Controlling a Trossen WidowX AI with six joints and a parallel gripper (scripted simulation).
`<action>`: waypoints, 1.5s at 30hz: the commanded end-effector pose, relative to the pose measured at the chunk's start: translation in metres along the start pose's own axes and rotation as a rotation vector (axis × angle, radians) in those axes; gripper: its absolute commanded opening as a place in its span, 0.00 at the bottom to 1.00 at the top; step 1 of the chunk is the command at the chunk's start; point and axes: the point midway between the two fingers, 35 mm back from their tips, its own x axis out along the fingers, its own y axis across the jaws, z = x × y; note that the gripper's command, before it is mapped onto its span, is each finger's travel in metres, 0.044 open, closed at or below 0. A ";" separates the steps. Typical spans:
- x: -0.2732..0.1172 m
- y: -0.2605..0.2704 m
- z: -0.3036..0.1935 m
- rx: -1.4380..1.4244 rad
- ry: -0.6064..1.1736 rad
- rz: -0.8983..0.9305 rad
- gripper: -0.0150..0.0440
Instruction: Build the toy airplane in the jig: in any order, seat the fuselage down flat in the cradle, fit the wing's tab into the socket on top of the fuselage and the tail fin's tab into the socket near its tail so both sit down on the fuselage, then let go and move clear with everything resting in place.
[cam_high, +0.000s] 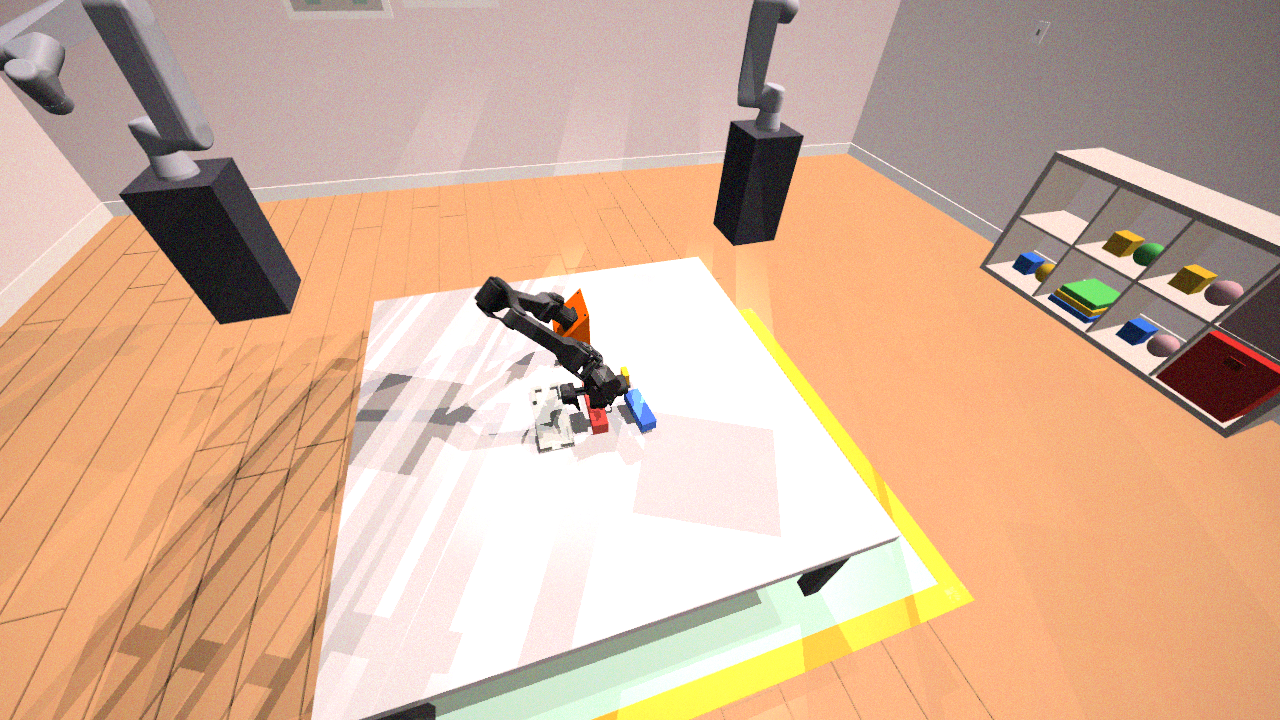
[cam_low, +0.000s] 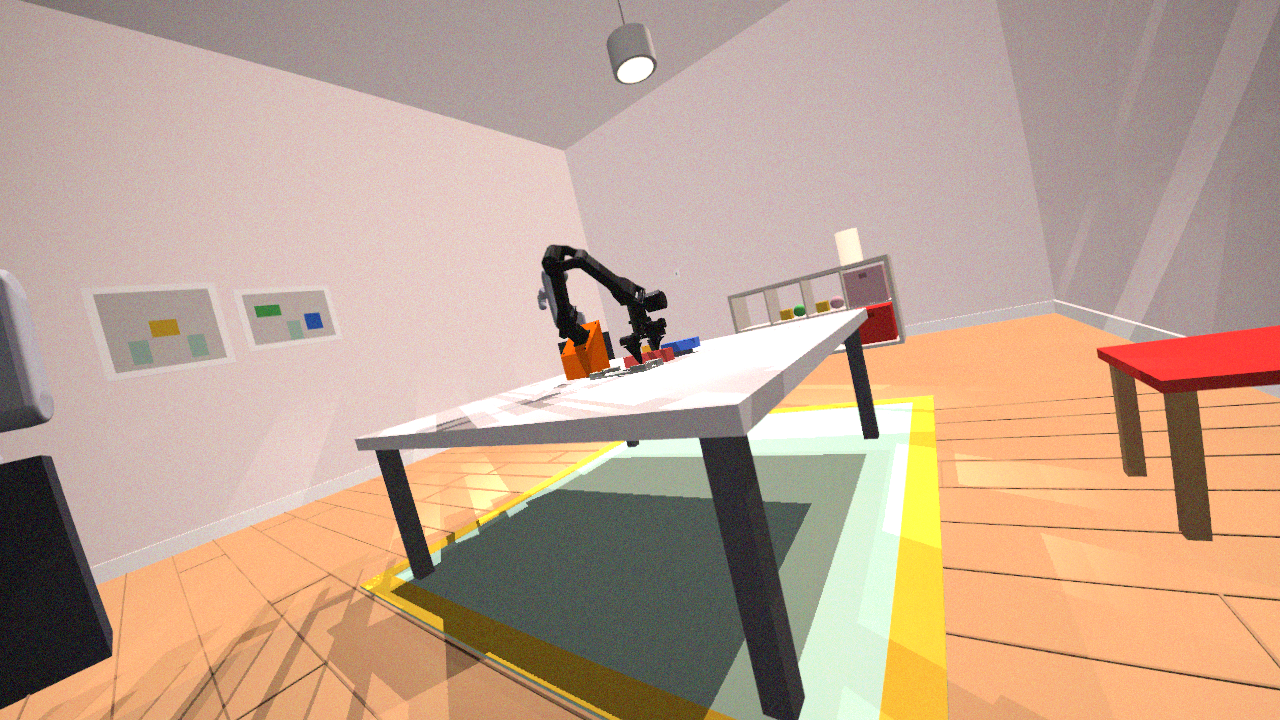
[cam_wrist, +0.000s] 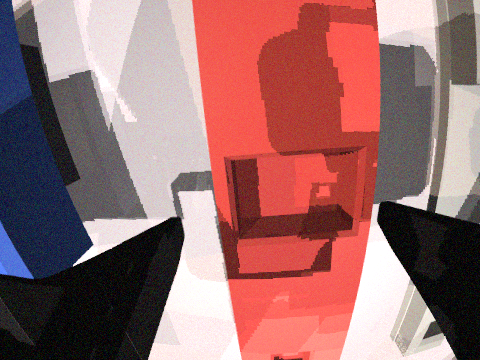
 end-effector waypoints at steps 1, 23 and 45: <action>0.004 0.000 -0.003 -0.011 0.005 -0.007 0.91; -0.006 0.005 0.006 0.009 -0.036 0.006 0.25; -0.062 0.010 0.010 0.002 -0.026 0.020 0.25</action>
